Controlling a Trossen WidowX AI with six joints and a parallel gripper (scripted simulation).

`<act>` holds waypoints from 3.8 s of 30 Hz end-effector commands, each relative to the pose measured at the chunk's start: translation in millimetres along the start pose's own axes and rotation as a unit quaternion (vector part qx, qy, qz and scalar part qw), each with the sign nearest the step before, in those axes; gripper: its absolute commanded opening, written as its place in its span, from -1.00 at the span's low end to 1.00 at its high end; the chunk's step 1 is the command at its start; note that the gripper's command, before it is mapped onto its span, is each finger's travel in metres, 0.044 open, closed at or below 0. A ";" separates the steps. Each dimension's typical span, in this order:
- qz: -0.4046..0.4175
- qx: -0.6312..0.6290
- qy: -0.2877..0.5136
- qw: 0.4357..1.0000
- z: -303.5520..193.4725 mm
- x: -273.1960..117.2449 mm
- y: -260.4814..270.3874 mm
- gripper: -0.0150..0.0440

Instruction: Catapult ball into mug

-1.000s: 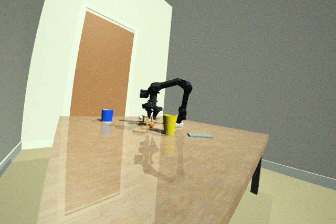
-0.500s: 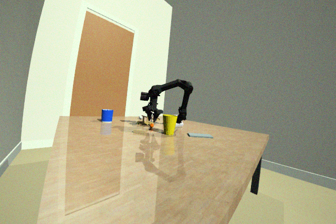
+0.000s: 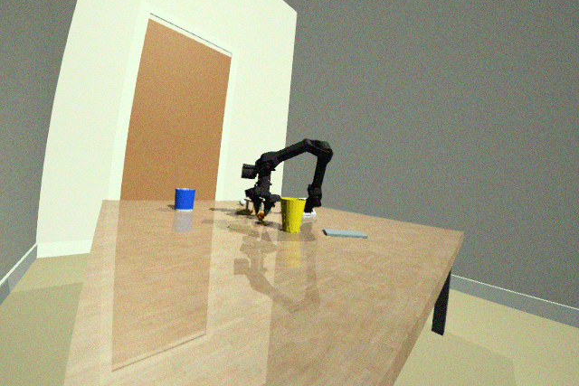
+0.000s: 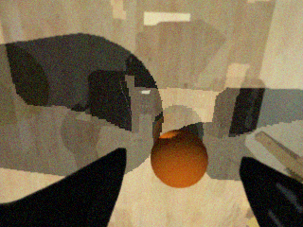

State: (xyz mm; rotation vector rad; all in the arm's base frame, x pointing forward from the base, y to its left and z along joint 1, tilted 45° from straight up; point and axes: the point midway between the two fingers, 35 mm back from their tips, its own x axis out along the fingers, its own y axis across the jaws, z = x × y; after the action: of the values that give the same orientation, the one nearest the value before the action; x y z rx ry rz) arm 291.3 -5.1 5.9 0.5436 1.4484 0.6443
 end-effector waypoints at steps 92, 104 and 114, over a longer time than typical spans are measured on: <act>0.044 0.265 0.170 0.948 -116.6 -48.8 -88.7 -0.49; 0.042 0.262 0.168 0.949 -116.3 -51.0 -89.4 -0.22; 0.014 0.265 0.137 0.954 -113.5 -85.9 -91.2 0.67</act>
State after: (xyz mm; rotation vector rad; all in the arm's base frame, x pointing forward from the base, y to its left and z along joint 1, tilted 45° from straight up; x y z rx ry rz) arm 181.5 -115.7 -19.4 0.9434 1.9372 0.4090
